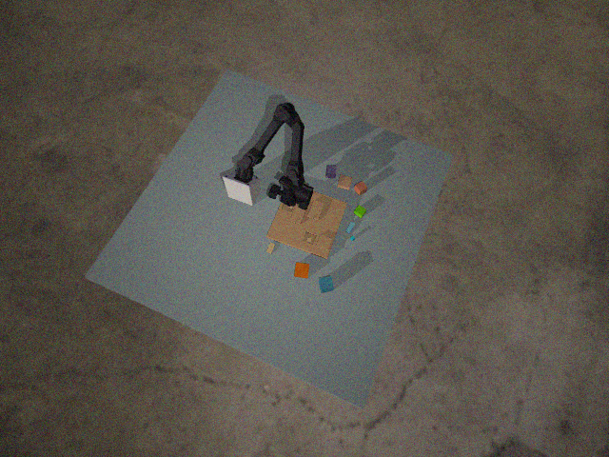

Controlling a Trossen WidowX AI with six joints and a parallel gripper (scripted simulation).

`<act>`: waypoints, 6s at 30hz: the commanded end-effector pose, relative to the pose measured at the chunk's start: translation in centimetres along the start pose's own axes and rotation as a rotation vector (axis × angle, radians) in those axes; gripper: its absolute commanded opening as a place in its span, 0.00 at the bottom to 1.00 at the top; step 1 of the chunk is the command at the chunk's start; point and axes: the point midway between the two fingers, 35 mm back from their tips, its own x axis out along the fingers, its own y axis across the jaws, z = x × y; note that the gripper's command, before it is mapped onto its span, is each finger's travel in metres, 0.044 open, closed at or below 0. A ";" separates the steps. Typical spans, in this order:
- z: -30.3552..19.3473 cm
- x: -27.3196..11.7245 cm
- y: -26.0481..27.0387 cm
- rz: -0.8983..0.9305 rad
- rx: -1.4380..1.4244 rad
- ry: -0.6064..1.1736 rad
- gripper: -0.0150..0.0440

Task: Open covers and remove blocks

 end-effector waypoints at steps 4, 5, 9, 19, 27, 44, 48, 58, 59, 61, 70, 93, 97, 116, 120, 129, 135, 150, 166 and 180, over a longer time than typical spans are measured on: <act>0.9 0.0 0.0 -0.002 0.000 -0.008 0.25; 1.0 0.0 0.0 -0.002 0.000 -0.008 0.25; 1.4 0.0 0.1 -0.002 0.000 -0.009 0.25; 2.4 0.0 0.2 -0.002 0.000 -0.012 0.25; 3.1 0.0 0.3 -0.002 0.000 -0.016 0.25; 3.3 -1.6 0.2 -0.002 -0.001 -0.014 0.25; 3.3 -2.1 0.2 -0.002 -0.001 -0.013 0.25; 3.4 -3.4 0.2 -0.002 -0.001 -0.013 0.25; 3.4 -3.5 0.2 -0.002 -0.001 -0.013 0.25; 3.5 -3.7 0.2 -0.002 -0.001 -0.013 0.25; 3.6 -4.9 0.3 -0.002 -0.001 -0.014 0.25; 0.0 -6.0 -9.1 -0.007 -0.006 -0.013 0.25; 0.0 -6.0 -9.1 -0.007 -0.006 -0.013 0.25; 0.0 -6.0 -9.1 -0.007 -0.006 -0.013 0.25; 0.0 -6.0 -9.1 -0.007 -0.006 -0.013 0.25; 0.0 -5.3 -9.2 -0.007 -0.006 -0.013 0.25; 0.0 -4.7 -9.2 -0.007 -0.006 -0.013 0.25; 0.0 -3.2 -9.2 -0.007 -0.006 -0.013 0.25; 0.0 -1.7 -9.2 -0.007 -0.005 -0.014 0.25; 0.1 -0.3 -9.1 -0.007 -0.005 -0.016 0.25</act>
